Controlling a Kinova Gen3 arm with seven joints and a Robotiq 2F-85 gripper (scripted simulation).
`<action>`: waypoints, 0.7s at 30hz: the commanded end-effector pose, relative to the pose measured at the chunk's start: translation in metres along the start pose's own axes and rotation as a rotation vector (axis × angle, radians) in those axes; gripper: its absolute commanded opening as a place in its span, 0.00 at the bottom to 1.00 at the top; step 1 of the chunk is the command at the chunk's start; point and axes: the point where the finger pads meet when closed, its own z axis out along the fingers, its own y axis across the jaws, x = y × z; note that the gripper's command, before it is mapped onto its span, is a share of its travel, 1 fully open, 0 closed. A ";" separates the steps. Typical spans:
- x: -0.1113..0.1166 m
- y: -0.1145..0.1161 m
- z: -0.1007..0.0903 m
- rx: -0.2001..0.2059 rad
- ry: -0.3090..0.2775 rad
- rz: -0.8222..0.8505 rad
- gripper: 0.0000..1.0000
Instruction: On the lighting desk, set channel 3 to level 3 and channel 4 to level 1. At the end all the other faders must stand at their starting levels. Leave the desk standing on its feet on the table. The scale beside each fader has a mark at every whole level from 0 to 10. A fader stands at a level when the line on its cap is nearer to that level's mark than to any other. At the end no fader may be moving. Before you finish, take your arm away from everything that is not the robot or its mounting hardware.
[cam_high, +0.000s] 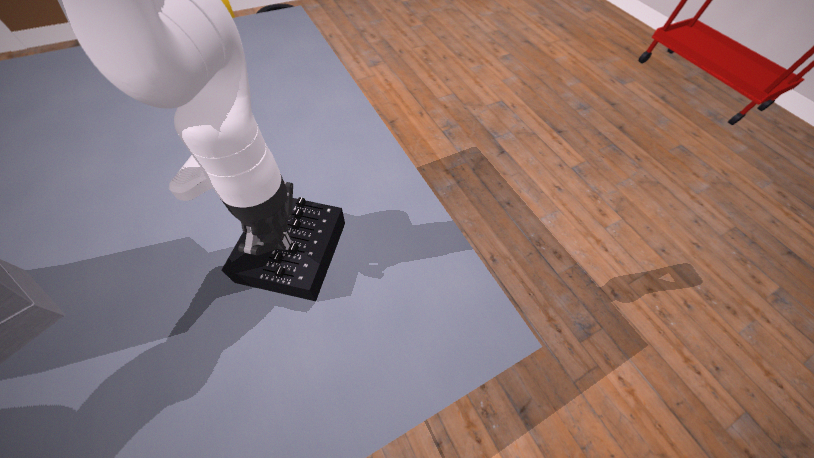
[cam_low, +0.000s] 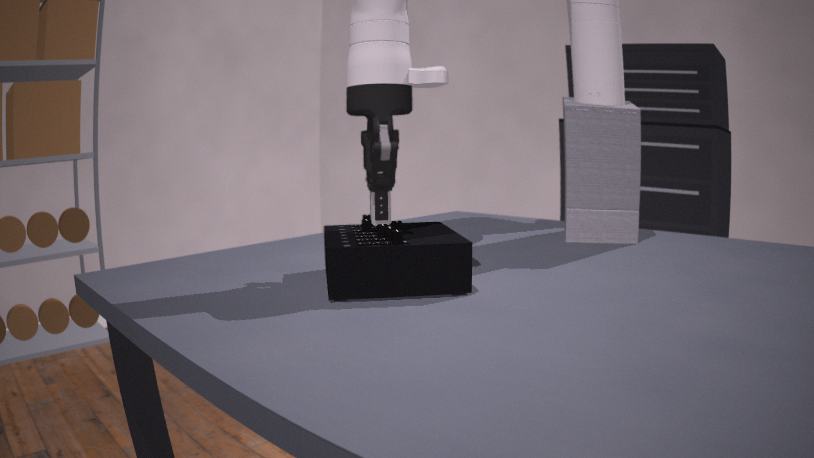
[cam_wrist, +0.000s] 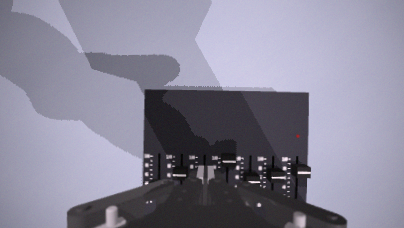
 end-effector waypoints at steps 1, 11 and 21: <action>-0.002 -0.002 0.000 0.002 0.000 0.002 0.00; 0.003 -0.002 0.000 0.002 0.000 0.002 0.00; 0.004 -0.002 0.000 0.002 0.000 0.002 0.00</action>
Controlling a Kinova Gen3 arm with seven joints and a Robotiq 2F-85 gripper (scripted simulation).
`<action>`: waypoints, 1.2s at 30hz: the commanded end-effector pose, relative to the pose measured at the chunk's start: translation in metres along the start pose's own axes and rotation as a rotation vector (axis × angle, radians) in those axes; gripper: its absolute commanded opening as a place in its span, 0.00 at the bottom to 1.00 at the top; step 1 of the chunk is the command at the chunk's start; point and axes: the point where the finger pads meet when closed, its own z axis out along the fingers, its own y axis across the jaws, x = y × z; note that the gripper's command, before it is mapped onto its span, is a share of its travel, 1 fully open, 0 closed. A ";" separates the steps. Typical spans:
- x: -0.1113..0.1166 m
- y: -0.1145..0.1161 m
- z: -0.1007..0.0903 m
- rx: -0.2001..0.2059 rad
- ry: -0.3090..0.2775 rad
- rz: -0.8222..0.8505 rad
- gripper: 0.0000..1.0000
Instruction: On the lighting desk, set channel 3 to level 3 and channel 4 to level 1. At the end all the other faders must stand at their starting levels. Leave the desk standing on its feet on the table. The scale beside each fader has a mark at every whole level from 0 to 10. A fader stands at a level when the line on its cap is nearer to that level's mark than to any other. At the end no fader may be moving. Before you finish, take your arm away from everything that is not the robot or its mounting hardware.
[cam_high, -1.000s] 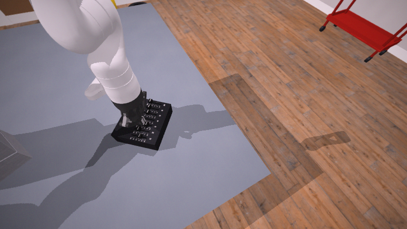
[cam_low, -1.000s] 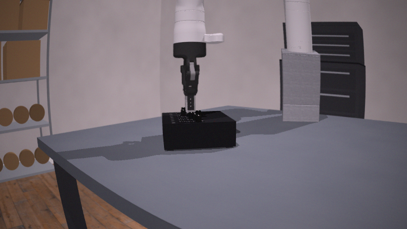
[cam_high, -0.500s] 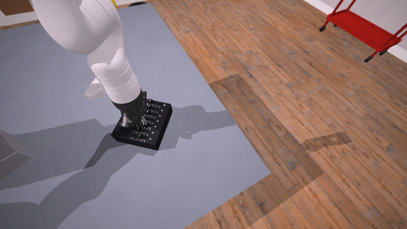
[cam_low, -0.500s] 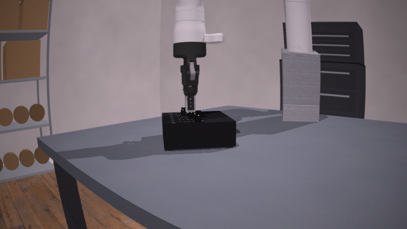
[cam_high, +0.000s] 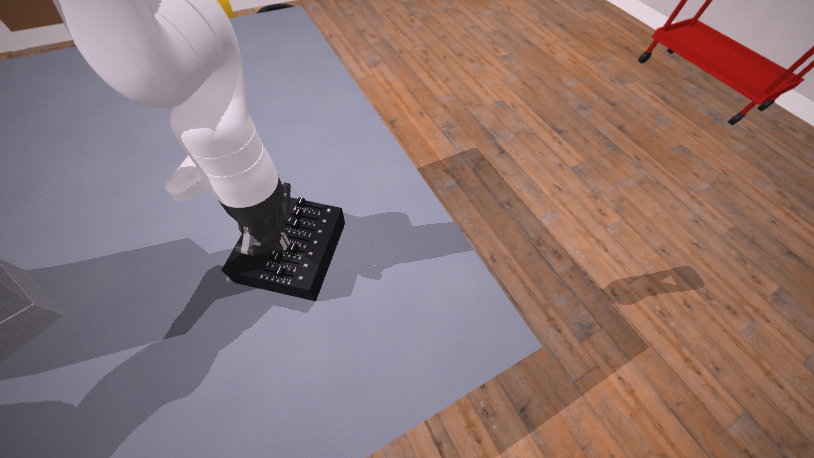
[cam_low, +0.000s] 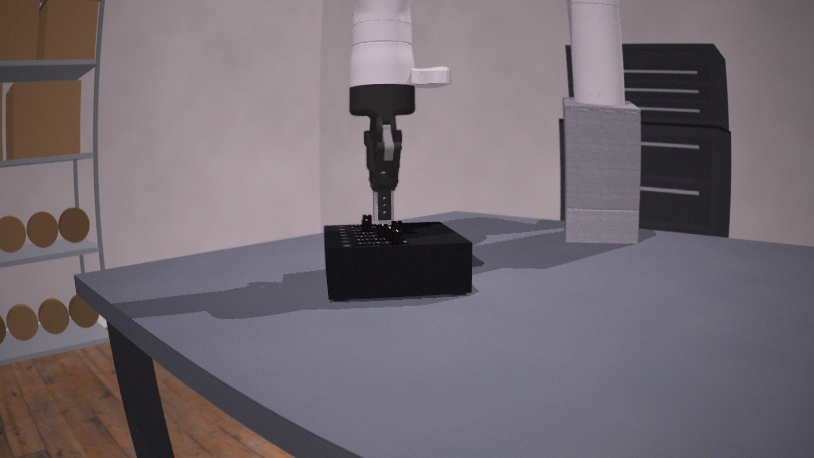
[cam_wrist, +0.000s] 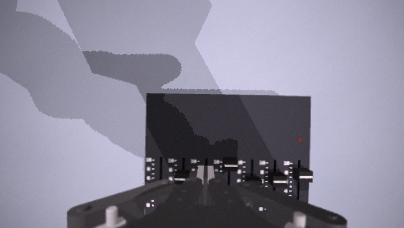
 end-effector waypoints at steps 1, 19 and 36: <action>0.000 0.000 -0.001 -0.001 -0.002 0.003 0.00; 0.000 0.000 -0.037 -0.001 -0.002 0.003 0.00; 0.001 0.000 -0.040 -0.001 -0.002 0.003 0.00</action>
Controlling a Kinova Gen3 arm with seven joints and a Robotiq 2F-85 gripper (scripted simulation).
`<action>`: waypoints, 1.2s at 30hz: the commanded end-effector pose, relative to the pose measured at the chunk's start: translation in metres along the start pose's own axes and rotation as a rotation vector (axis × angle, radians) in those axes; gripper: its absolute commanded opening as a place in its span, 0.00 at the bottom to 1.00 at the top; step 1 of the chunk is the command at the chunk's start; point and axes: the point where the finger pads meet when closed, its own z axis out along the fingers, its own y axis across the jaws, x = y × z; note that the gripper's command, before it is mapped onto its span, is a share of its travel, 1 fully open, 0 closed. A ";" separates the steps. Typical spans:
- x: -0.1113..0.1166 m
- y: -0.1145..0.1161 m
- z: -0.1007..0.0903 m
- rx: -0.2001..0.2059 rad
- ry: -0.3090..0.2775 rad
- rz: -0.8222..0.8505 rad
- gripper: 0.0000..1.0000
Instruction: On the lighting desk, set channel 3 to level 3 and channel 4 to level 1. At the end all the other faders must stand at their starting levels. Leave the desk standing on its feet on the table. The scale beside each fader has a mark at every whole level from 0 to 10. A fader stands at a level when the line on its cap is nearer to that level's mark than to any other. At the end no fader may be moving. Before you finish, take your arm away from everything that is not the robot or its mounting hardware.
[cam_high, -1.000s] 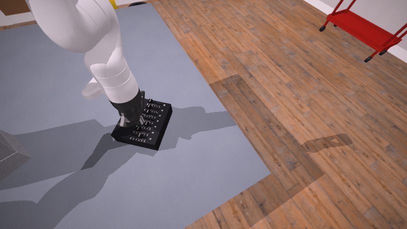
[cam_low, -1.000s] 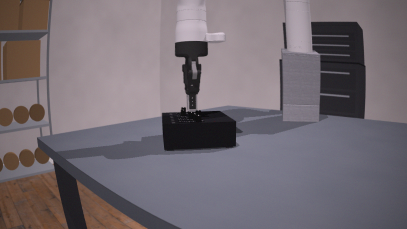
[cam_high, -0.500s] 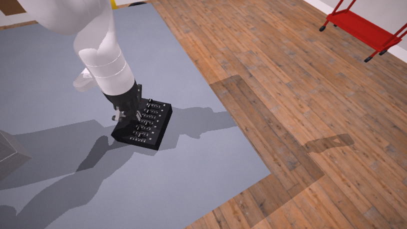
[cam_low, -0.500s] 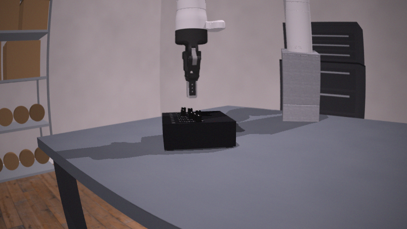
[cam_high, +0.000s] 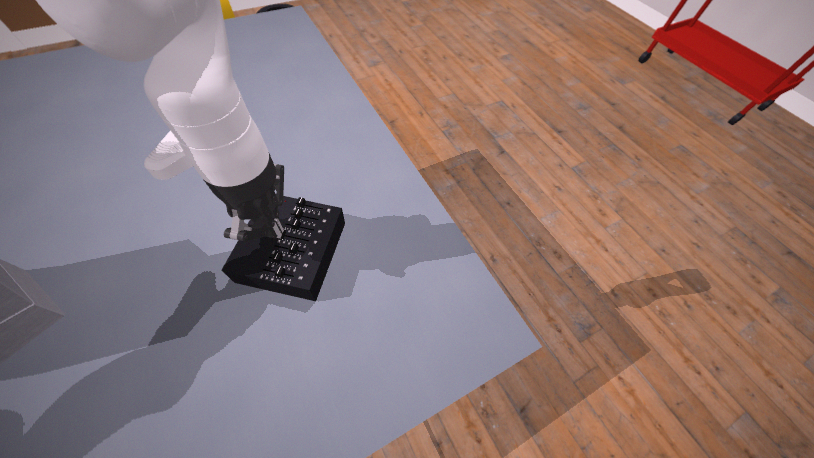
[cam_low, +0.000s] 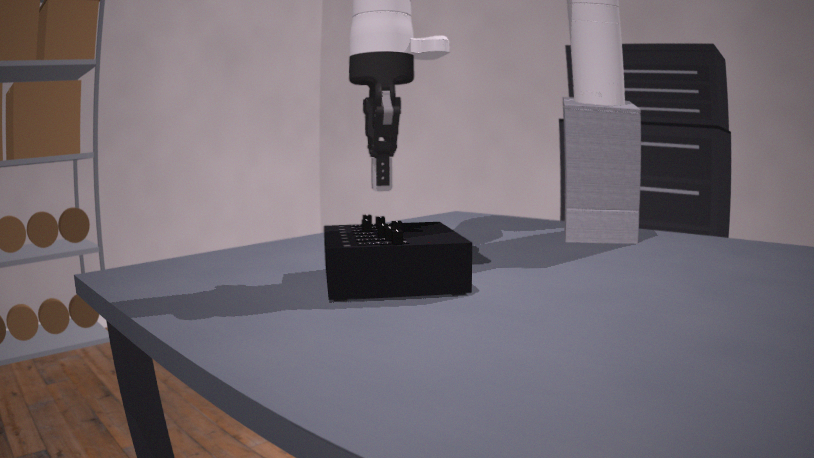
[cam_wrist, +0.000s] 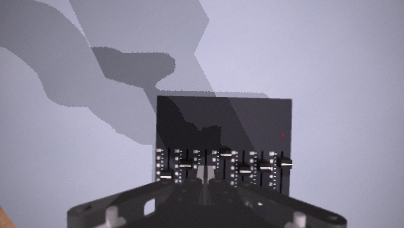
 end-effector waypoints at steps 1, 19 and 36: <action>0.004 0.001 -0.001 0.002 0.004 0.008 0.00; 0.035 0.022 0.002 0.002 0.004 0.008 0.00; 0.035 0.022 0.002 0.002 0.004 0.008 0.00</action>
